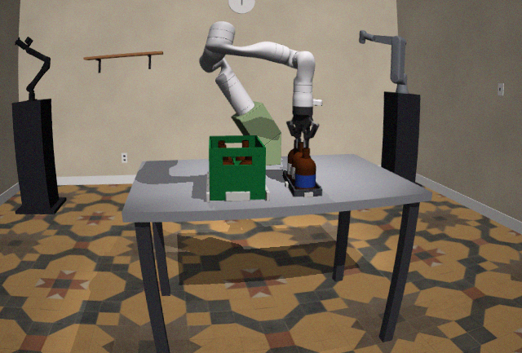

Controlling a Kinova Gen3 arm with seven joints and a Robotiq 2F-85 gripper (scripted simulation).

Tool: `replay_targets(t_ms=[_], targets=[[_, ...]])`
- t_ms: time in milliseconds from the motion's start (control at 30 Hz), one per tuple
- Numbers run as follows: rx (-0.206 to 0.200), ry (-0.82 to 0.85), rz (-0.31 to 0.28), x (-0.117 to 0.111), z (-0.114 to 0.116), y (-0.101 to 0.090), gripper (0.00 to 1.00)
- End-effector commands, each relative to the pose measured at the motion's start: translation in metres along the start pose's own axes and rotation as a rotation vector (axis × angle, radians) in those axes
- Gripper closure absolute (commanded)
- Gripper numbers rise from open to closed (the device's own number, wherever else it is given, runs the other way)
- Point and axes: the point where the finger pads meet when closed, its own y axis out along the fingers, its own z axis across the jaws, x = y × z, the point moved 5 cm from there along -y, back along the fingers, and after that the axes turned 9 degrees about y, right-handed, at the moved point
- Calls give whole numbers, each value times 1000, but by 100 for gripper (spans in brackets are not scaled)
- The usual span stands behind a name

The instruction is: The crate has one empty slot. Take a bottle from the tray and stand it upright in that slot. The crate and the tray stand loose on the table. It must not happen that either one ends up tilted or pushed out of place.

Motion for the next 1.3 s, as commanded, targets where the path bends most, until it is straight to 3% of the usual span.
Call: replay_targets(t_ms=[0, 733, 1267], targets=[[1, 9, -2, 0, 1, -7, 100], [1, 9, -2, -2, 1, -29, 100], [1, 9, -2, -2, 2, -33, 100]])
